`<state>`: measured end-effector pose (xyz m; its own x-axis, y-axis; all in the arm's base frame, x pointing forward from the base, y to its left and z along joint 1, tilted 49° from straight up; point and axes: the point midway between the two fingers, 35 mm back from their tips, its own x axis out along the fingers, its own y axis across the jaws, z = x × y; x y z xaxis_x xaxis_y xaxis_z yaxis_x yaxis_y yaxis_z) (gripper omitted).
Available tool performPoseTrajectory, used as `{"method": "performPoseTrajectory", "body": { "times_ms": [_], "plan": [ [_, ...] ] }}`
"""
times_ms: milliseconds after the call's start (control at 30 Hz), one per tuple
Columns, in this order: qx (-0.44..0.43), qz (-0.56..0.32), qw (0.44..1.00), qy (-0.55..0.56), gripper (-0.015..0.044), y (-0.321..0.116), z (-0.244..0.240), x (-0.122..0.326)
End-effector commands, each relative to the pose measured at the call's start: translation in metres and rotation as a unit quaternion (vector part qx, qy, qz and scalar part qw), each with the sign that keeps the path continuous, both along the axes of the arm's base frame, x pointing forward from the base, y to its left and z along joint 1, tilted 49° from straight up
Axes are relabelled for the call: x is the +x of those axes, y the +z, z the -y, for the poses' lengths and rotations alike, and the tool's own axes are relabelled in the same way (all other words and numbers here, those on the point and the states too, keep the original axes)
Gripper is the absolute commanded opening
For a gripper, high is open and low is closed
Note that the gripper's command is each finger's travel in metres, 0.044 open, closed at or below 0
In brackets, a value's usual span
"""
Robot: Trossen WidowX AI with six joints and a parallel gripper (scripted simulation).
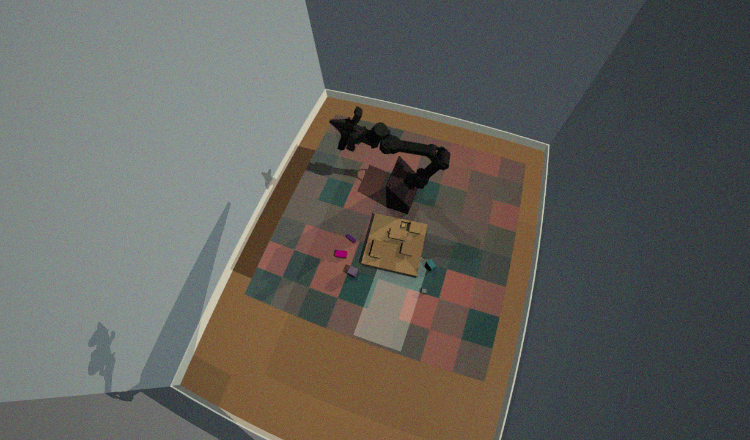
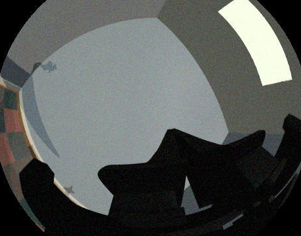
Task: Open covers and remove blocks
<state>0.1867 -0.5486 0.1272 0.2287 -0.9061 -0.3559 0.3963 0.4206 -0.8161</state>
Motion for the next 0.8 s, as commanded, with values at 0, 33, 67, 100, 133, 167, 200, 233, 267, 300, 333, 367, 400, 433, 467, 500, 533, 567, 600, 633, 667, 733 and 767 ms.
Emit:
{"method": "performPoseTrajectory", "body": {
  "times_ms": [0,33,67,100,133,167,200,233,267,300,333,367,400,433,467,500,533,567,600,633,667,733,767],
  "plan": [
    [0.018,0.009,1.000,0.022,0.0000,-0.003,-0.013,0.017],
    [0.023,0.011,0.999,0.027,0.0000,-0.004,-0.016,0.022],
    [0.028,0.013,0.999,0.033,0.0000,-0.006,-0.019,0.026],
    [0.033,0.014,0.999,0.038,0.0000,-0.007,-0.022,0.031],
    [0.038,0.016,0.998,0.044,0.0000,-0.009,-0.025,0.035],
    [0.043,0.017,0.998,0.049,0.0000,-0.010,-0.028,0.039],
    [0.048,0.019,0.997,0.055,0.0000,-0.011,-0.031,0.043],
    [0.053,0.020,0.997,0.060,0.0000,-0.013,-0.034,0.048],
    [0.058,0.021,0.996,0.065,0.0000,-0.014,-0.038,0.052],
    [0.063,0.023,0.995,0.071,0.0000,-0.016,-0.041,0.056],
    [0.069,0.024,0.994,0.076,0.0000,-0.017,-0.045,0.060],
    [0.074,0.025,0.994,0.081,0.0000,-0.018,-0.048,0.064],
    [0.079,0.027,0.993,0.087,0.0000,-0.020,-0.051,0.068],
    [0.084,0.029,0.992,0.090,0.0000,-0.021,-0.055,0.071],
    [0.090,0.032,0.991,0.093,0.0000,-0.023,-0.058,0.075],
    [0.095,0.034,0.990,0.096,0.0000,-0.024,-0.061,0.078],
    [0.101,0.036,0.989,0.099,0.0000,-0.025,-0.065,0.081],
    [0.106,0.039,0.988,0.102,0.0000,-0.027,-0.068,0.084],
    [0.112,0.041,0.987,0.104,0.0000,-0.028,-0.072,0.087],
    [0.117,0.043,0.986,0.107,0.0000,-0.029,-0.075,0.090],
    [0.123,0.045,0.985,0.110,0.0000,-0.031,-0.079,0.093],
    [0.134,0.049,0.983,0.115,0.0000,-0.034,-0.086,0.099],
    [0.139,0.051,0.982,0.118,0.0000,-0.035,-0.089,0.102]
  ]
}}
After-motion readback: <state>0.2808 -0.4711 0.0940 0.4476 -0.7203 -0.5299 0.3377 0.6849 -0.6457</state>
